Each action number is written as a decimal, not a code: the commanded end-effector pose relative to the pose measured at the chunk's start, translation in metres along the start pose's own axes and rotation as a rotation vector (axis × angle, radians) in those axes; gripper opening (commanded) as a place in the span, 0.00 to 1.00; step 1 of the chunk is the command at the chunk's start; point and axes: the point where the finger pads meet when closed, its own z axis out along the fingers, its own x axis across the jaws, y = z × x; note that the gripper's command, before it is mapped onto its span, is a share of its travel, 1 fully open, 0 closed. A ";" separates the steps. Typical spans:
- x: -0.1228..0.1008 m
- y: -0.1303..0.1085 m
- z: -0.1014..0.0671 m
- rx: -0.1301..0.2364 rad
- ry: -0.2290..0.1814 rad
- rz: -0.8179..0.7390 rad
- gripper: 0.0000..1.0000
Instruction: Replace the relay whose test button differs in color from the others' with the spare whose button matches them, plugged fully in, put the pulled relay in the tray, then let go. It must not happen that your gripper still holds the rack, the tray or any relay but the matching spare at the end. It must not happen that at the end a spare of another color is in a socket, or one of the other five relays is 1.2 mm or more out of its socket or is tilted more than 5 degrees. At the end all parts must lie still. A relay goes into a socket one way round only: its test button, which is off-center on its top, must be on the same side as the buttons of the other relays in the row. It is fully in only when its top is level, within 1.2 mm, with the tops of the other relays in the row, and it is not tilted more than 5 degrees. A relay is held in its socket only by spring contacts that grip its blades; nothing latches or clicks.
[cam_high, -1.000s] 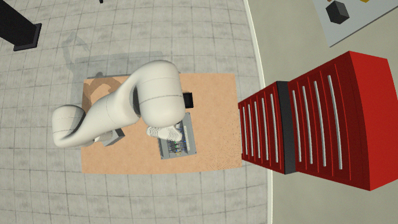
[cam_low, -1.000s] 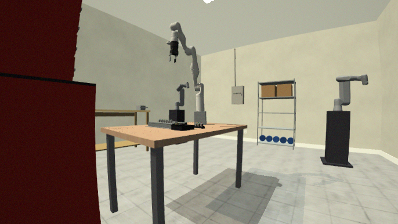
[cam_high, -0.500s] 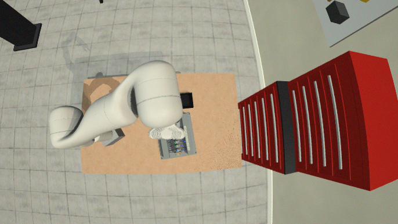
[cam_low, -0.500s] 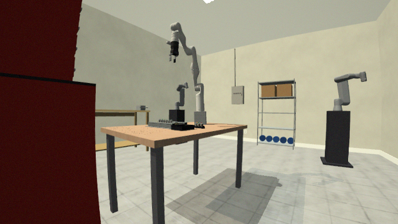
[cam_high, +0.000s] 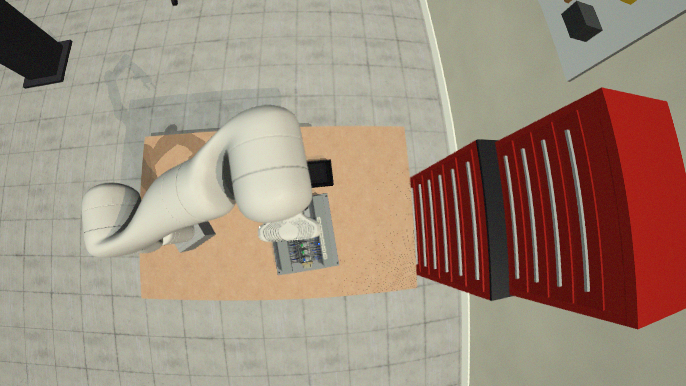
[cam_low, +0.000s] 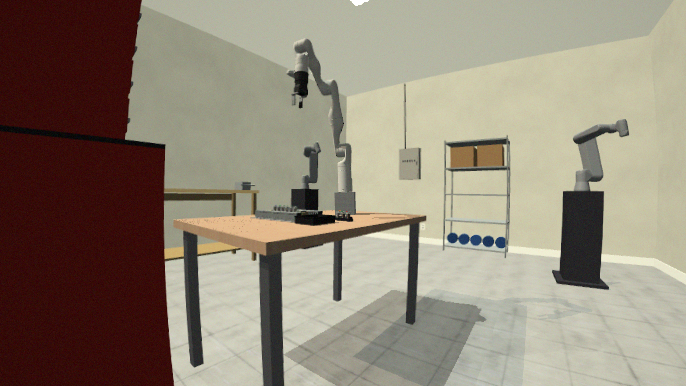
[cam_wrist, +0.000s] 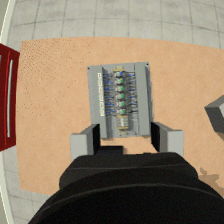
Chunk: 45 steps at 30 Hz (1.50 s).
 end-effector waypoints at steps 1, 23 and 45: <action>0.000 -0.002 -0.001 0.002 -0.008 -0.028 1.00; -0.002 -0.001 0.064 0.000 -0.003 -0.026 1.00; -0.003 -0.002 0.139 0.000 -0.007 -0.029 1.00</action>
